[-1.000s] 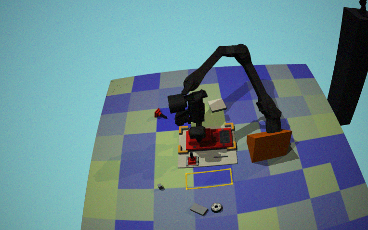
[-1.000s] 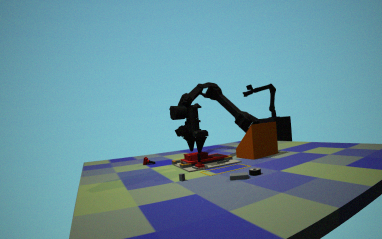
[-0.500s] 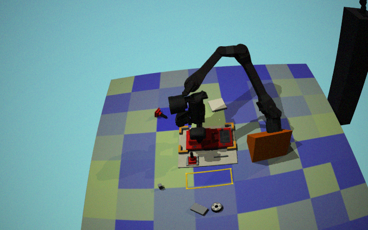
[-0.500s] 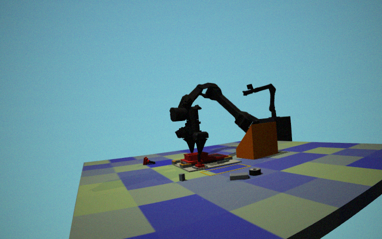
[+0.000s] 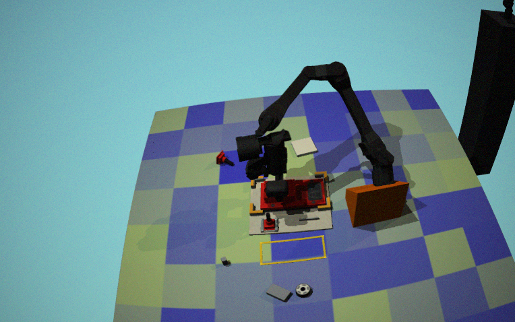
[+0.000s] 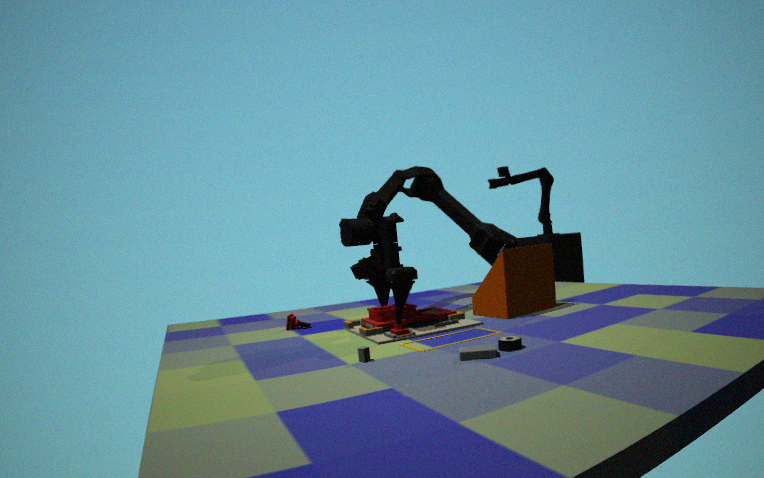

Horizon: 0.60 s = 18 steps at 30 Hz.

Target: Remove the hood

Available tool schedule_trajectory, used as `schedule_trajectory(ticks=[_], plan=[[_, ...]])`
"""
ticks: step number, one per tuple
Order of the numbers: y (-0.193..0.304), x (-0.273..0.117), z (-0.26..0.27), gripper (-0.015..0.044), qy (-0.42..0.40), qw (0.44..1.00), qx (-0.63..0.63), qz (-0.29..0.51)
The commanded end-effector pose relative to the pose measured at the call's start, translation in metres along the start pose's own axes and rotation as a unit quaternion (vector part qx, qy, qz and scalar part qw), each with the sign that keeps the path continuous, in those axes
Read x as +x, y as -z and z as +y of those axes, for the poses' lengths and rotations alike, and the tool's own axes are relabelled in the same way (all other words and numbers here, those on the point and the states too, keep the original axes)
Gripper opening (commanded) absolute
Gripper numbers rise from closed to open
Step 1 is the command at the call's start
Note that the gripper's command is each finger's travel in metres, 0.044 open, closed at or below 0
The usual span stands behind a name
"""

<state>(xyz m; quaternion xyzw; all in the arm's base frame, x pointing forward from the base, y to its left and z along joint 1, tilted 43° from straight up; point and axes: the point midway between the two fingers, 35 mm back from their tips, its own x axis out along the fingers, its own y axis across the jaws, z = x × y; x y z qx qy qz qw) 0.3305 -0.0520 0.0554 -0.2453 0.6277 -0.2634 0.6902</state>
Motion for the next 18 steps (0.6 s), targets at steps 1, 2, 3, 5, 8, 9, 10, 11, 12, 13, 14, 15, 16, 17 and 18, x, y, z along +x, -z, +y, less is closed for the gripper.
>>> schedule_trajectory(ticks=[1, 2, 3, 5, 8, 9, 10, 11, 12, 13, 14, 15, 16, 17, 18], plan=[[0.0007, 0.0024, -0.0002, 0.0440, 0.002, 1.000, -0.003, 0.000], [0.0007, 0.0029, -0.0002, 0.0440, 0.002, 1.000, -0.003, 0.000], [0.0007, 0.0034, -0.0003, 0.0440, 0.002, 1.000, -0.003, 0.000], [0.0008, 0.0044, -0.0003, 0.0440, 0.002, 1.000, -0.003, 0.000], [0.0008, 0.0059, -0.0003, 0.0440, 0.002, 1.000, -0.003, 0.000], [0.0008, 0.0063, -0.0003, 0.0440, 0.002, 1.000, -0.003, 0.000], [0.0008, 0.0068, -0.0003, 0.0440, 0.002, 1.000, -0.003, 0.000], [0.0001, 0.0049, -0.0001, 0.0414, 0.000, 1.000, 0.000, 0.000], [0.0001, 0.0049, -0.0001, 0.0387, 0.000, 1.000, 0.000, 0.000], [0.0001, 0.0049, -0.0001, 0.0361, 0.000, 1.000, 0.000, 0.000], [0.0001, 0.0049, -0.0001, 0.0355, 0.000, 1.000, 0.000, 0.000], [0.0001, 0.0049, -0.0001, 0.0348, 0.000, 1.000, 0.000, 0.000], [0.0001, 0.0049, -0.0001, 0.0341, 0.000, 1.000, 0.000, 0.000], [0.0001, 0.0049, -0.0001, 0.0335, 0.000, 1.000, 0.000, 0.000], [0.0001, 0.0049, -0.0001, 0.0328, 0.000, 1.000, 0.000, 0.000]])
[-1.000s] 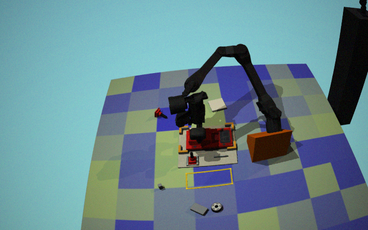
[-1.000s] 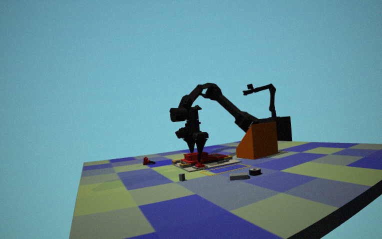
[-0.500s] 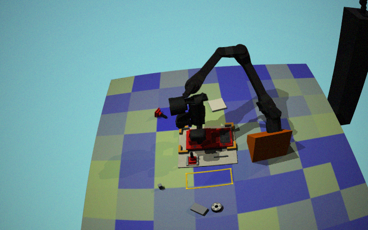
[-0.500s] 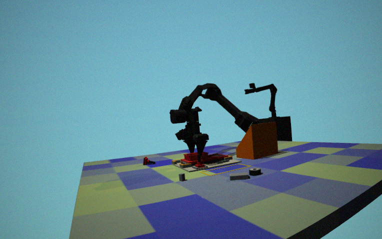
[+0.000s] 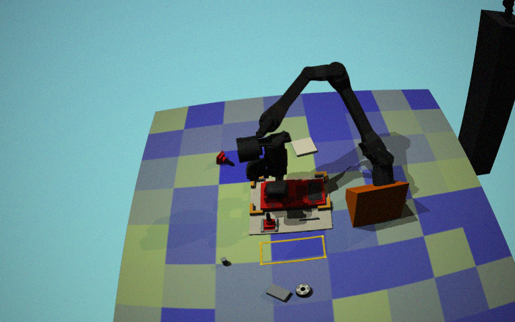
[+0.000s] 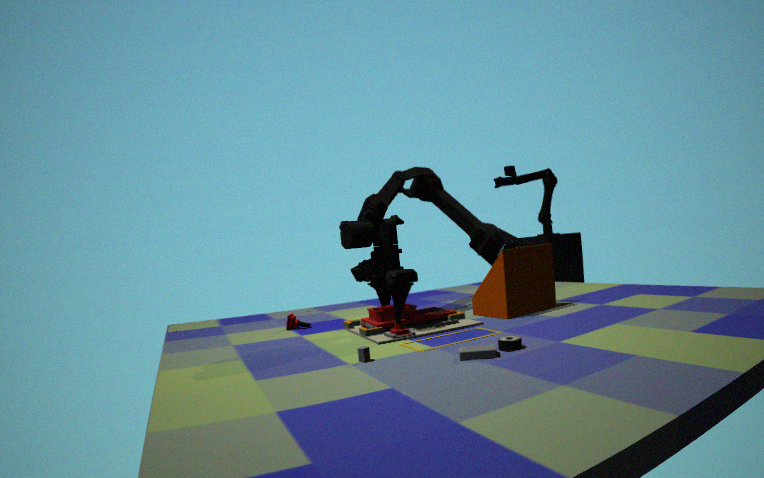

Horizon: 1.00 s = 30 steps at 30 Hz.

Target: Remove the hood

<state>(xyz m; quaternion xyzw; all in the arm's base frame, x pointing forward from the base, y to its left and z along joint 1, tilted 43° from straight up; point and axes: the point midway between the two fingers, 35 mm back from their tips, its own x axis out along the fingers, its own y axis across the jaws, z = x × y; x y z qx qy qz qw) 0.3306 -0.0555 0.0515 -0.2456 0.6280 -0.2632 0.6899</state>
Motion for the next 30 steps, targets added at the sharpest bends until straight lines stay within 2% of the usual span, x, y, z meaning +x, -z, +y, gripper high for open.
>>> schedule_trajectory(ticks=[1, 5, 16, 30], plan=[[0.000, 0.000, 0.000, 0.0321, 0.000, 1.000, 0.000, 0.000], [0.000, 0.000, 0.000, 0.0295, 0.000, 1.000, 0.000, 0.000], [0.000, -0.006, 0.000, 0.0006, 0.000, 1.000, 0.000, 0.000], [0.000, -0.015, 0.000, 0.0000, -0.001, 1.000, 0.000, 0.000]])
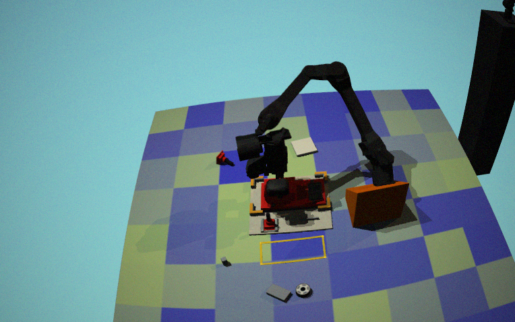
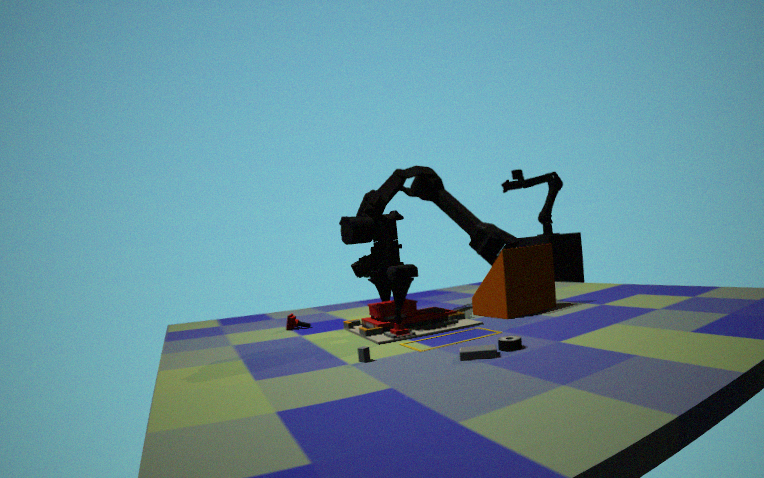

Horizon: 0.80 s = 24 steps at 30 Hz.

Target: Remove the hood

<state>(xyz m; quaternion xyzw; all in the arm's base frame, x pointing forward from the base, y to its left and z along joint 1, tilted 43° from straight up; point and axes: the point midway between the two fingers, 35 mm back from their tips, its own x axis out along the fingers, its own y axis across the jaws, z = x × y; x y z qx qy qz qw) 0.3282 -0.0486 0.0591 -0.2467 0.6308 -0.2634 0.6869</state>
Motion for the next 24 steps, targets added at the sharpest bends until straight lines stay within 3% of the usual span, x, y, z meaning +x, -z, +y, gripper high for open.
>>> schedule_trajectory(ticks=[1, 24], plan=[[-0.002, -0.005, 0.001, 0.0000, -0.002, 1.000, 0.002, -0.004], [-0.002, -0.023, 0.001, 0.0000, -0.002, 1.000, 0.002, -0.003]])
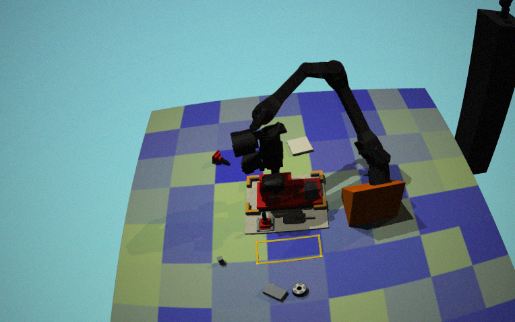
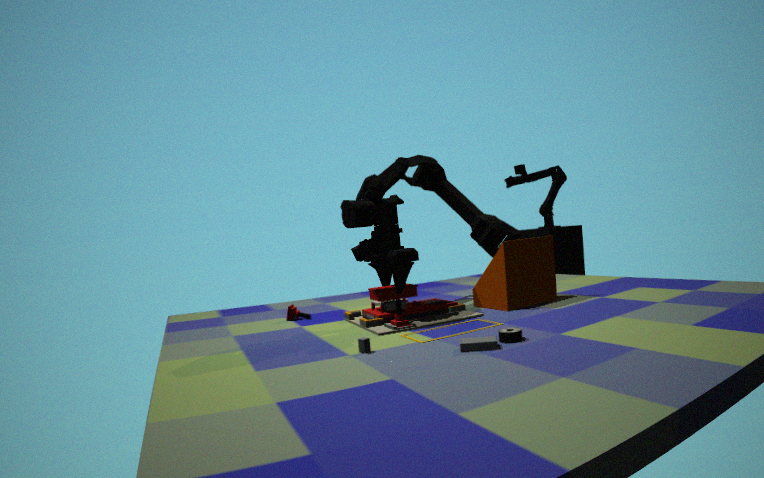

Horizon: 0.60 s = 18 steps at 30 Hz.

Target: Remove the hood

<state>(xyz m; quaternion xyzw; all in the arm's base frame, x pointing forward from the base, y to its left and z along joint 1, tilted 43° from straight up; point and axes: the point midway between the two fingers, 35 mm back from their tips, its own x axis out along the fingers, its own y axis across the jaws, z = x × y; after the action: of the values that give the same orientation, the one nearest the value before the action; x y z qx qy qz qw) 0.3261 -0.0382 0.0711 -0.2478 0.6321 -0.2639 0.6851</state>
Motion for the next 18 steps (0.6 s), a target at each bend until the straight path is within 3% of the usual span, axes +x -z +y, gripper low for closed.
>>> schedule_trajectory(ticks=[1, 8, 18], plan=[[-0.003, -0.010, 0.001, 0.0000, -0.004, 1.000, 0.003, -0.005], [-0.002, -0.046, 0.001, 0.0000, -0.004, 1.000, 0.003, -0.005], [-0.005, -0.042, 0.036, 0.0000, -0.009, 1.000, -0.001, -0.005]])
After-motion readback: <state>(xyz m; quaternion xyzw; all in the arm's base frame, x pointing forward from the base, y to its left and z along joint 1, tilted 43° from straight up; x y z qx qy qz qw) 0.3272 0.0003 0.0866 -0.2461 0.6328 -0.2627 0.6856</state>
